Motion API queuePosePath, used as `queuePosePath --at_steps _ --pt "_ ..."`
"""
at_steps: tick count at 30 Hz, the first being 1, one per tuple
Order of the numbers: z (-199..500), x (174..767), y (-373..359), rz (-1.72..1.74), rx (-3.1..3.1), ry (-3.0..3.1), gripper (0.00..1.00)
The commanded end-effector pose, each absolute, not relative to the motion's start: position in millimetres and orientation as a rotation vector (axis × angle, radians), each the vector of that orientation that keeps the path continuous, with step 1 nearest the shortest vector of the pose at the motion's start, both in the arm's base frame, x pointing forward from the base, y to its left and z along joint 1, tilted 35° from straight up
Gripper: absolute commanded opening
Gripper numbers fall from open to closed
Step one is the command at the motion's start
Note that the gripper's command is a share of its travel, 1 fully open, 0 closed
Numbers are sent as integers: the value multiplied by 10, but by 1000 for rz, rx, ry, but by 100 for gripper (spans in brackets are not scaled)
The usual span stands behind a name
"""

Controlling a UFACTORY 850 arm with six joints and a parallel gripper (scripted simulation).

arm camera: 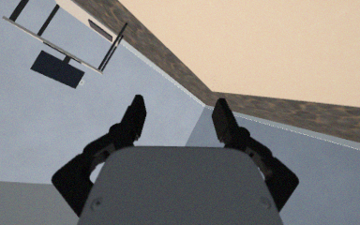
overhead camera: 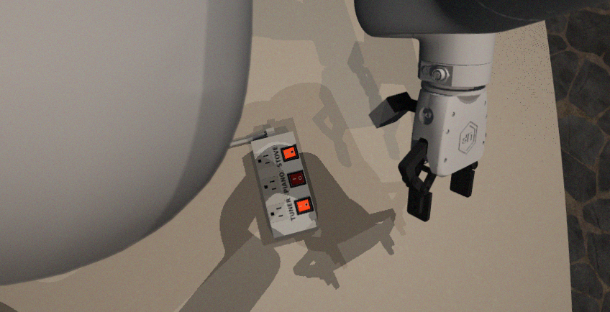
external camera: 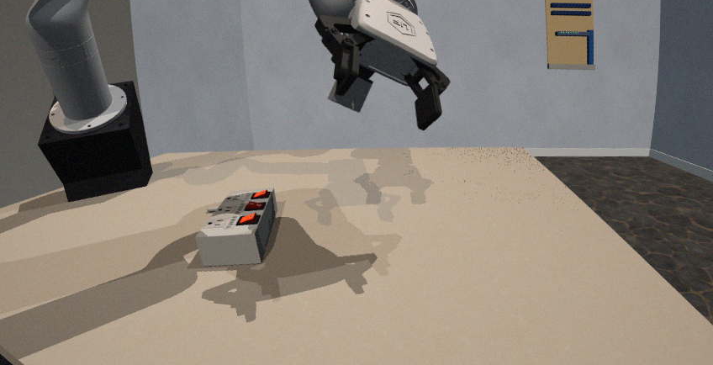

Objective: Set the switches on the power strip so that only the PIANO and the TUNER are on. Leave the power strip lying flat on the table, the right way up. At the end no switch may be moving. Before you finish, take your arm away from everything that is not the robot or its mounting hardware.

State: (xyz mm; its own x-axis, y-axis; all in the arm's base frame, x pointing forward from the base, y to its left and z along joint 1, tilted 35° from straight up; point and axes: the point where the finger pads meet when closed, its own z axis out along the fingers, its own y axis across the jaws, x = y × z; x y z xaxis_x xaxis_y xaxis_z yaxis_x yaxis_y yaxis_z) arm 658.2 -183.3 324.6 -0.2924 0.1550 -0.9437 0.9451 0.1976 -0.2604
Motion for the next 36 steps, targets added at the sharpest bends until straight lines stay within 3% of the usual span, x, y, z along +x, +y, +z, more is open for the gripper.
queuePosePath --at_steps 1,17,18,36 --pt "3256 6586 -1829 -1182 1060 1631 100" --pt "3256 6586 -1829 -1182 1060 1631 100" --pt "3256 6586 -1829 -1182 1060 1631 0" --pt "3256 6586 -1829 -1182 1060 1631 0"
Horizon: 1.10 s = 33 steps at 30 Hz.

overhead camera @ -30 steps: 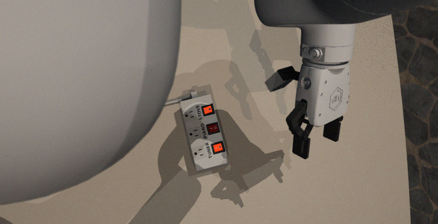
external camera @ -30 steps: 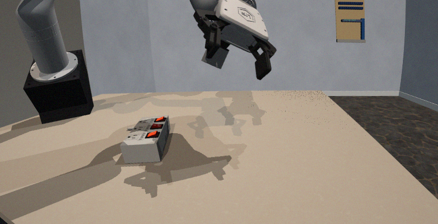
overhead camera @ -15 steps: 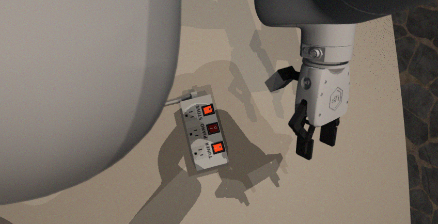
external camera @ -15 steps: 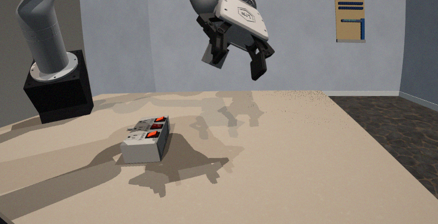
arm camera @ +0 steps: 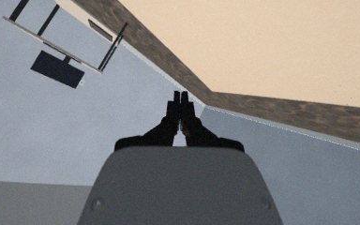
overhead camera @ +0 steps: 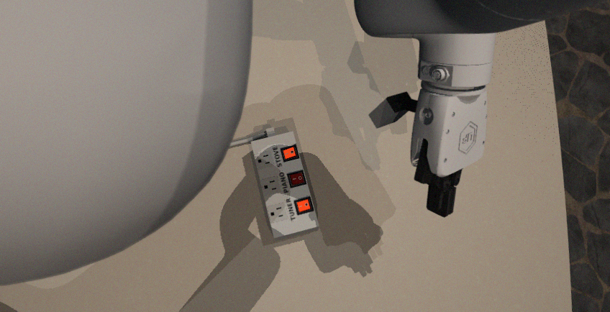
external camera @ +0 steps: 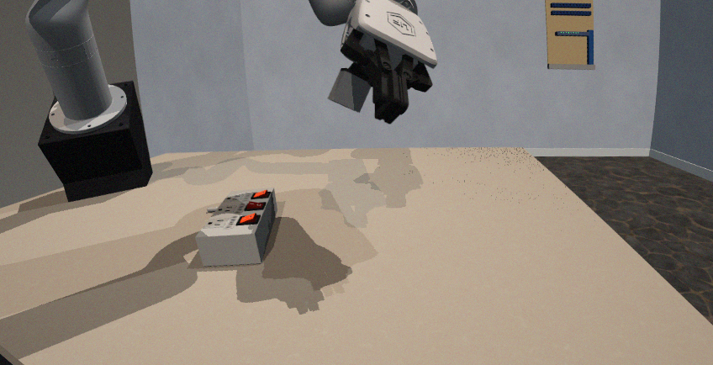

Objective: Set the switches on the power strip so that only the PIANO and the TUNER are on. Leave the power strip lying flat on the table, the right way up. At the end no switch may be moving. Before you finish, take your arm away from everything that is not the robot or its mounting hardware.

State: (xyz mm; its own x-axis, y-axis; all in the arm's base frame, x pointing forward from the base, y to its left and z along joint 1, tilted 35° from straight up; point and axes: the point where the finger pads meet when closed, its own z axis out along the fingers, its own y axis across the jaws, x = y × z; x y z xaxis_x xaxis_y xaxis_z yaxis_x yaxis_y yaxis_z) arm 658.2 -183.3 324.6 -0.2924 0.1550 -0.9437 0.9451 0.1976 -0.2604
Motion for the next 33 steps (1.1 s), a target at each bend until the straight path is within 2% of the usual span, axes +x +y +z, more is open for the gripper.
queuePosePath --at_steps 1,15,33 --pt "3256 6586 -1829 -1182 1060 1631 0" --pt "3117 6468 -1908 -1194 1054 1761 0" --pt "2521 5905 -2022 -1055 922 2358 0"
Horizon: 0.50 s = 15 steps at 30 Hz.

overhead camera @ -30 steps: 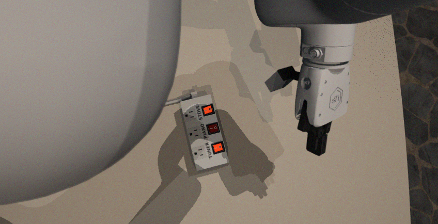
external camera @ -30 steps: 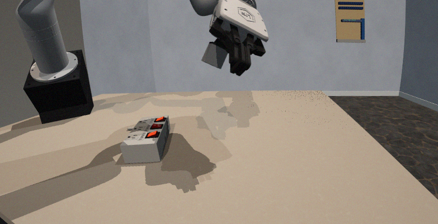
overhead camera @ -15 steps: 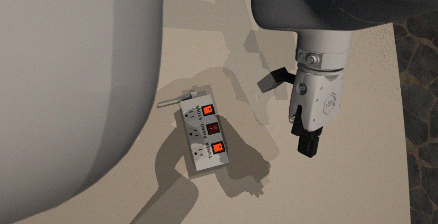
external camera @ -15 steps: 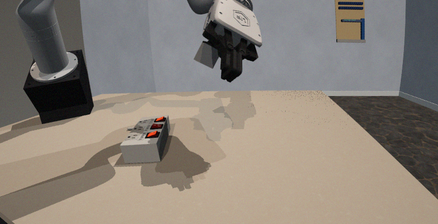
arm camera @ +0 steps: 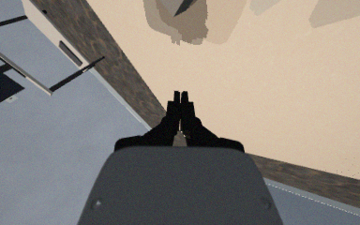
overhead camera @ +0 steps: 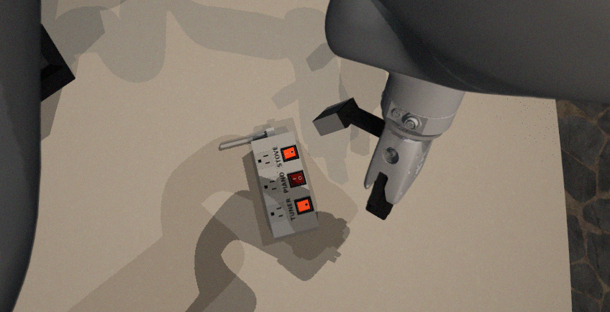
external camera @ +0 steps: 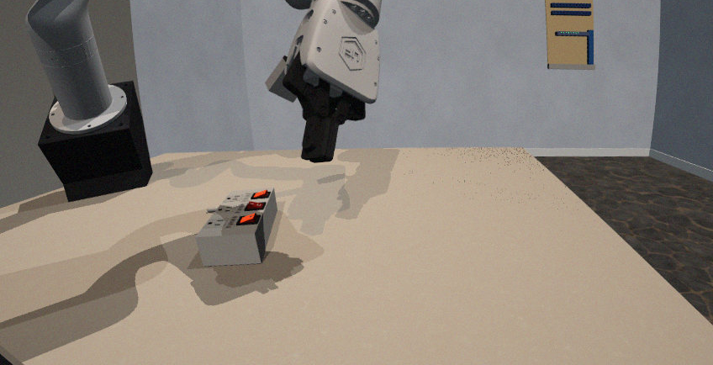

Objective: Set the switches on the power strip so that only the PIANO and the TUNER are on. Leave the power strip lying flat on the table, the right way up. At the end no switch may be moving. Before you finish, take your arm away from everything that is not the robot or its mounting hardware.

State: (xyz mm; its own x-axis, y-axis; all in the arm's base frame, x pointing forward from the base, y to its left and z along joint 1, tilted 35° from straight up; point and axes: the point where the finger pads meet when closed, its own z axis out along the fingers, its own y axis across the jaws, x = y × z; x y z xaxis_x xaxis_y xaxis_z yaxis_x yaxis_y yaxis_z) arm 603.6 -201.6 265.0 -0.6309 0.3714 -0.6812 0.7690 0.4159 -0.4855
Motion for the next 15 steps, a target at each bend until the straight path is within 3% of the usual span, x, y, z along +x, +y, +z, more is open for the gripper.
queuePosePath --at_steps 1,15 --pt "2521 5905 -2022 -1055 922 2358 0" --pt "2264 5620 -1908 -819 746 2638 0"
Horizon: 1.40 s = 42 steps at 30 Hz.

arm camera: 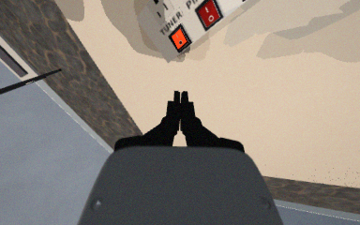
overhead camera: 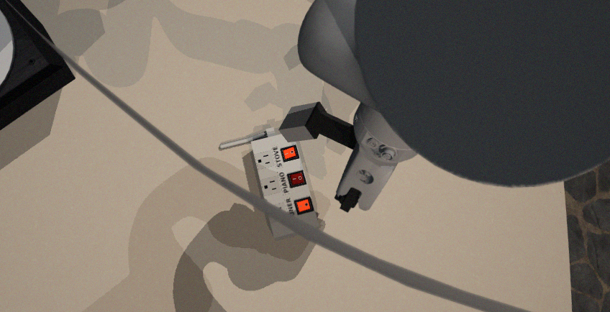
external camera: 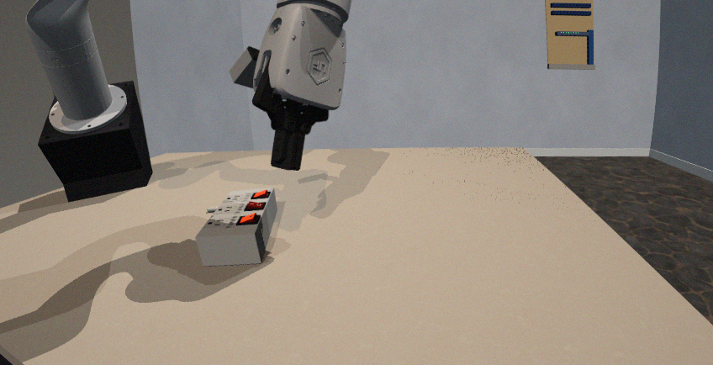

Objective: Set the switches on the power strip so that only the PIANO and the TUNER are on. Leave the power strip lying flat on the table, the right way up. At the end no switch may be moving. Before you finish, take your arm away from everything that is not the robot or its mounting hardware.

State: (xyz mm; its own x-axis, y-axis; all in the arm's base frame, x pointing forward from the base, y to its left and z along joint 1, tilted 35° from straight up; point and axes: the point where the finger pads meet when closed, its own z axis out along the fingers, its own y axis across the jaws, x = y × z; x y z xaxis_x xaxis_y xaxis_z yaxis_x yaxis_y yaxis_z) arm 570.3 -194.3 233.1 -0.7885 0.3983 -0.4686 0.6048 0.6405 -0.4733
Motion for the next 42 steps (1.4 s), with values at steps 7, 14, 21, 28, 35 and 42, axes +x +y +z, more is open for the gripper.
queuePosePath --at_steps 7,14,21,28,35,42 --pt "2183 5509 -1815 -669 629 2731 0" --pt "2156 5461 -1760 -586 561 2763 0" --pt "2155 5459 -1757 -582 557 2765 0" --pt "2155 5459 -1757 -582 557 2765 0" --pt "2155 5459 -1757 -582 557 2765 0" --pt "2155 5459 -1757 -582 557 2765 0"
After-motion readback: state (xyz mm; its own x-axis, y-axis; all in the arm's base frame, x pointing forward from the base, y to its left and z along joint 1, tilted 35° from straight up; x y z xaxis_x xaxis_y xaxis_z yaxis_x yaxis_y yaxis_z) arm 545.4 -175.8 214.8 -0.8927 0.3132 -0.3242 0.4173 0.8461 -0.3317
